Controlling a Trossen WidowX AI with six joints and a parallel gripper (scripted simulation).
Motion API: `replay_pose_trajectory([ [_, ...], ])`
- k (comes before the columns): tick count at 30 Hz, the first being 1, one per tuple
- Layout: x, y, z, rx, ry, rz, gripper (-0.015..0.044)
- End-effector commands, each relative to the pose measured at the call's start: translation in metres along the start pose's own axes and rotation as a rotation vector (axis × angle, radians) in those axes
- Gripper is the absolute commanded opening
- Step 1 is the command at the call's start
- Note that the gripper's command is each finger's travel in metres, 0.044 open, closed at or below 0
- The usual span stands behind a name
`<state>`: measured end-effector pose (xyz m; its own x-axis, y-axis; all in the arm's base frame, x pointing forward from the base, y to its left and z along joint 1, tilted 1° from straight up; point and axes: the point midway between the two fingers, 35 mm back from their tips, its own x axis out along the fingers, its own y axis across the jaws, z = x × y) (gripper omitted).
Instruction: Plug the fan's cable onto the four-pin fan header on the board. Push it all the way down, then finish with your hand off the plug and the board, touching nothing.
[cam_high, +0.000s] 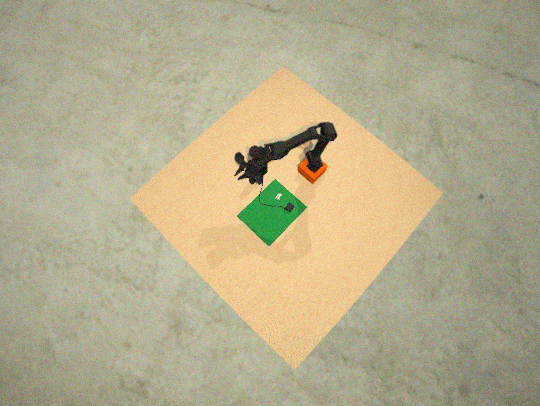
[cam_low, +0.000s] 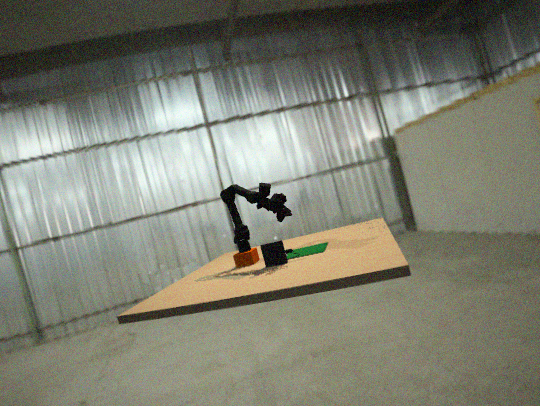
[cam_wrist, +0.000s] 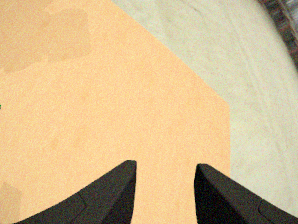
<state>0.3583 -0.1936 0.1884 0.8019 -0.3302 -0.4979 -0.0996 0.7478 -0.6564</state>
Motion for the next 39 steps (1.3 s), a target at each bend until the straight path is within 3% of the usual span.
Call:
replay_pose_trajectory([
  [1, 0.000, 0.000, 0.000, 0.000, 0.000, 0.000, 0.0138],
  [4, 0.000, 0.000, 0.000, 0.000, 0.000, 0.000, 0.0217],
  [7, 0.008, 0.025, 0.005, 0.054, 0.027, 0.092, 0.0210],
  [13, 0.015, 0.125, 0.017, 0.226, 0.218, 0.425, 0.0210],
  [20, -0.022, 0.235, 0.017, 0.321, 0.640, 0.697, 0.0210],
  [26, -0.074, 0.291, 0.008, 0.283, 1.028, 0.722, 0.0210],
  [39, -0.072, 0.298, 0.003, 0.280, 1.045, 0.719, 0.0210],
])
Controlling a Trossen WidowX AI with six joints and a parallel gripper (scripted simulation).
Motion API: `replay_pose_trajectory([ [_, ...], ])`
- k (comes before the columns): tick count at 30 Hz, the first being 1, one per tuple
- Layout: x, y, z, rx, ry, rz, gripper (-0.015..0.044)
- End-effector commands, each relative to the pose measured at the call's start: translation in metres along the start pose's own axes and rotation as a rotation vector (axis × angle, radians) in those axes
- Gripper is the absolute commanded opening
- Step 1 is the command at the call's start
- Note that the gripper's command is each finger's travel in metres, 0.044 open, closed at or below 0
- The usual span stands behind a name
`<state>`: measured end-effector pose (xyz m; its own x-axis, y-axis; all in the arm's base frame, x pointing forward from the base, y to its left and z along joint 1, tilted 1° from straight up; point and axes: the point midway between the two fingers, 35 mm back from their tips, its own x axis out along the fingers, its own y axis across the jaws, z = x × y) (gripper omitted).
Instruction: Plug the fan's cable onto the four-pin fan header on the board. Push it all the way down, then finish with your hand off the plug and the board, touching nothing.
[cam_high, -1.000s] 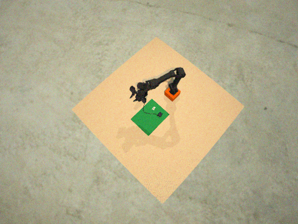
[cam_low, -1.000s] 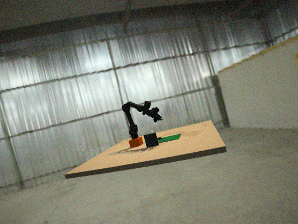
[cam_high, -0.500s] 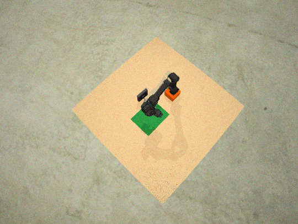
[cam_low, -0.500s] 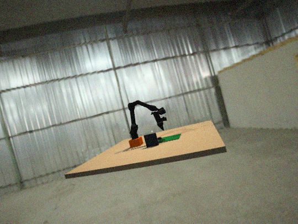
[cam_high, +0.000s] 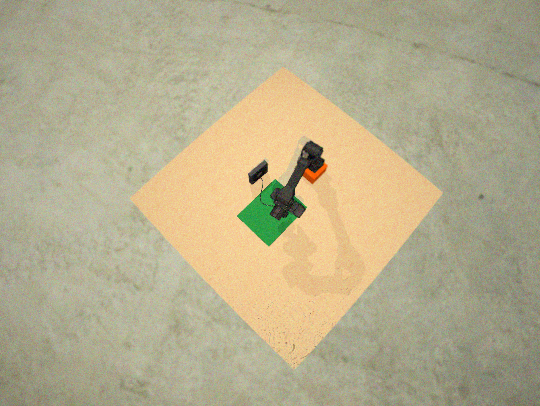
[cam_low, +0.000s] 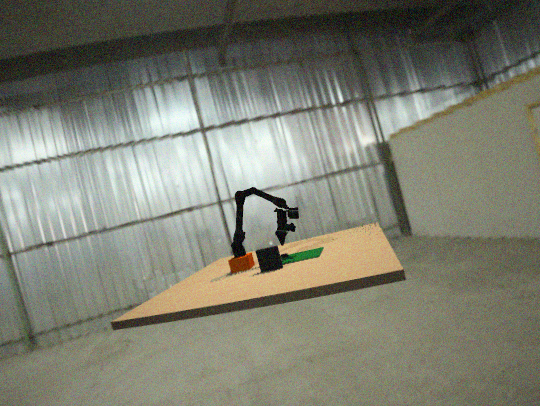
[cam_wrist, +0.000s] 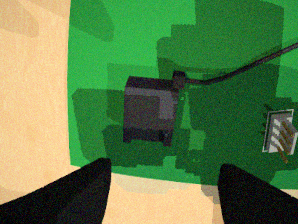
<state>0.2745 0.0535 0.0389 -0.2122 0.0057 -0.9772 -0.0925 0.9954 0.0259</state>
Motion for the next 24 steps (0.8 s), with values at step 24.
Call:
replay_pose_trajectory([
  [24, 0.056, 0.001, 0.011, 0.008, 0.017, -0.006, 0.0210],
])
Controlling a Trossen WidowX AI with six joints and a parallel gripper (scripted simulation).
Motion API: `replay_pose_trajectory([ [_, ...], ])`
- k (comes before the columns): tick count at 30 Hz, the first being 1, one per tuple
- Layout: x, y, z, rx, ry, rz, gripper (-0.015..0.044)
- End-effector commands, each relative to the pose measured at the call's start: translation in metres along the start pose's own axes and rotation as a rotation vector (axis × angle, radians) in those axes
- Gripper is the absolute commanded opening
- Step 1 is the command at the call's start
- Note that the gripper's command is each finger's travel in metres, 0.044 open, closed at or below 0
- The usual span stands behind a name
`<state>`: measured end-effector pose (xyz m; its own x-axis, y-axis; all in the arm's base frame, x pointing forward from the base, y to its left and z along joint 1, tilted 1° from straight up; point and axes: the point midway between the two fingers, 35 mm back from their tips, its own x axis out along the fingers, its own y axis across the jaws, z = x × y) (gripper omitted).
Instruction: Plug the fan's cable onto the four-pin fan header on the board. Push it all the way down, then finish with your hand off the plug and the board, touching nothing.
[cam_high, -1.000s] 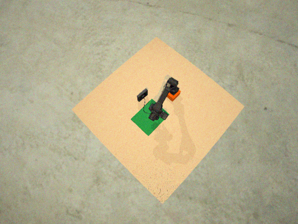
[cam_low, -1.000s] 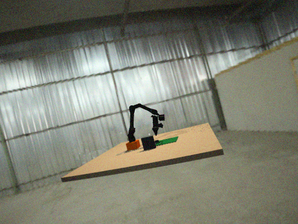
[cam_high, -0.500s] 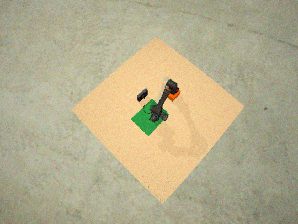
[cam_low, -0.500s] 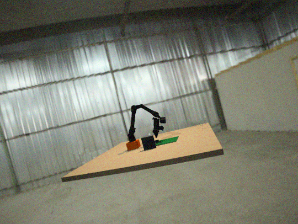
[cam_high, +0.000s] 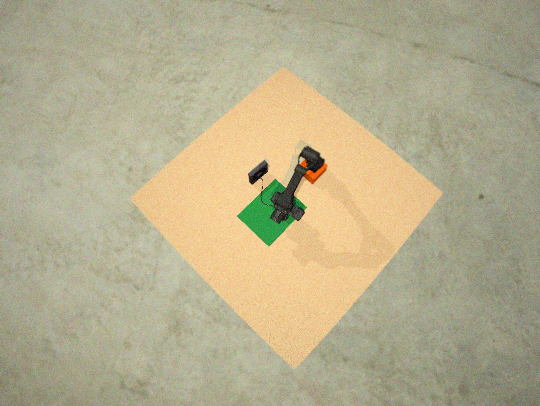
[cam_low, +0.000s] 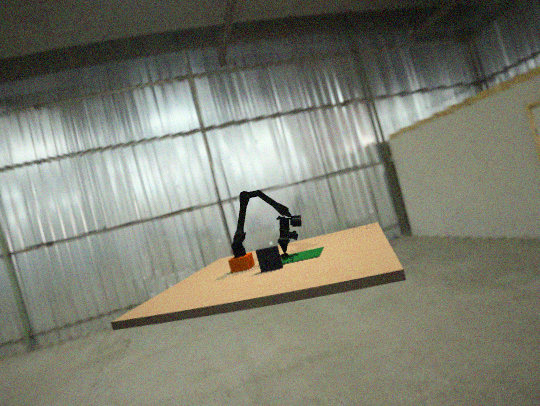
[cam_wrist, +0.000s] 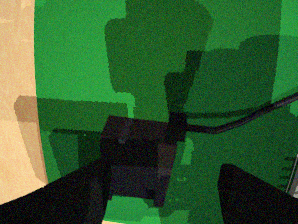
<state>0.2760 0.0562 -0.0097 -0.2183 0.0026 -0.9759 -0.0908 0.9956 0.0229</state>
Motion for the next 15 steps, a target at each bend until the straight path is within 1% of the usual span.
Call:
replay_pose_trajectory([
  [1, 0.010, -0.001, 0.000, 0.006, 0.011, -0.004, 0.0210],
  [9, 0.023, -0.001, 0.002, 0.006, 0.011, -0.004, 0.0210],
  [15, 0.024, -0.001, 0.002, 0.006, 0.011, -0.004, 0.0210],
])
